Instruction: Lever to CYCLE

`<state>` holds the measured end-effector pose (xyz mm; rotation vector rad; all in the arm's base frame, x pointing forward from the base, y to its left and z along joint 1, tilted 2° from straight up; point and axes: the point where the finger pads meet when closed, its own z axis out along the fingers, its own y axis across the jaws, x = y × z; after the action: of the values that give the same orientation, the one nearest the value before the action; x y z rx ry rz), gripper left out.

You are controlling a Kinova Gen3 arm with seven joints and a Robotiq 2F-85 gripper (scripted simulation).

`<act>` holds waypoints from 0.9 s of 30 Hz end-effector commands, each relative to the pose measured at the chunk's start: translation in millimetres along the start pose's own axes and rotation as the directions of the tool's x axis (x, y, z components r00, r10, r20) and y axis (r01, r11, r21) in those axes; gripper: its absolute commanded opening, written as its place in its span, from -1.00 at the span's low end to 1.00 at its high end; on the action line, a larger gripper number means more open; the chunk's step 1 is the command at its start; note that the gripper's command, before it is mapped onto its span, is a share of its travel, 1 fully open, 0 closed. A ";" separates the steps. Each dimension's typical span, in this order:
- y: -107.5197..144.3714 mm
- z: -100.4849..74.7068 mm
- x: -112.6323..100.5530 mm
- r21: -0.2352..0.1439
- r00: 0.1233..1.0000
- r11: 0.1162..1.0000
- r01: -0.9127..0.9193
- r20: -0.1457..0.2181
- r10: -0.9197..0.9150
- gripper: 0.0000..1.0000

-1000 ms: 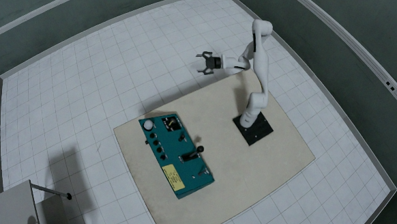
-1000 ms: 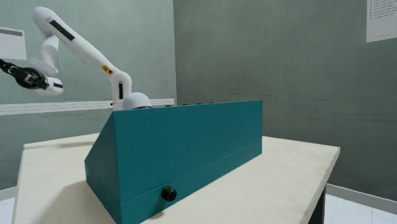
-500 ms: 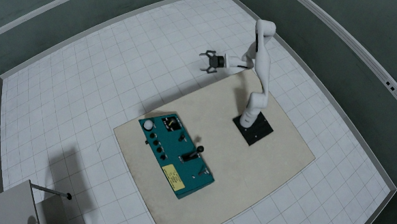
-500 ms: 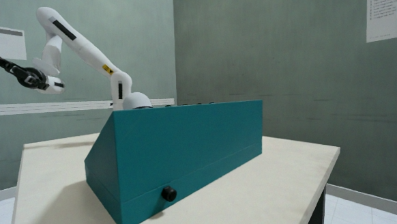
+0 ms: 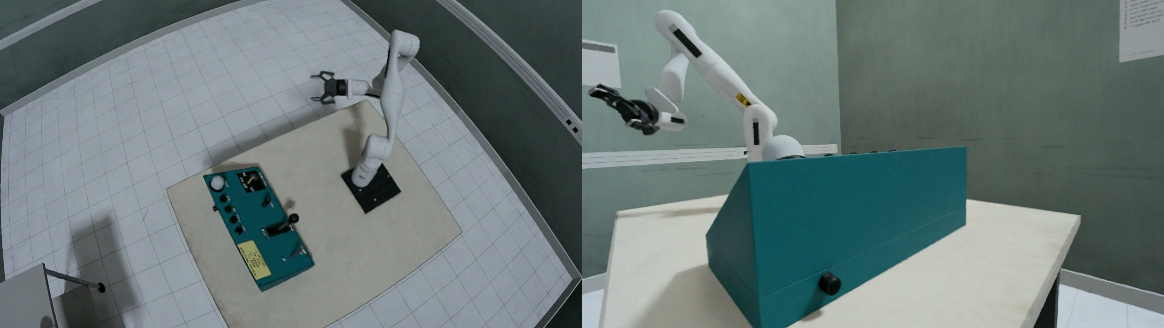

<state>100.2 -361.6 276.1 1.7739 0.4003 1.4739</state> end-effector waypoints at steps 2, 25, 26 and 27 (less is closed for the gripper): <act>-1.3 -43.4 -2.9 0.024 0.993 0.995 0.096 0.062 -0.098 1.00; -26.2 -143.8 -0.7 0.141 0.932 0.957 0.254 0.228 -0.281 1.00; -27.7 -147.8 -0.2 0.147 0.929 0.955 0.258 0.234 -0.287 1.00; -29.3 -151.8 0.3 0.154 0.925 0.953 0.262 0.241 -0.293 1.00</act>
<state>-22.5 -297.5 260.3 1.8719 0.5717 1.0623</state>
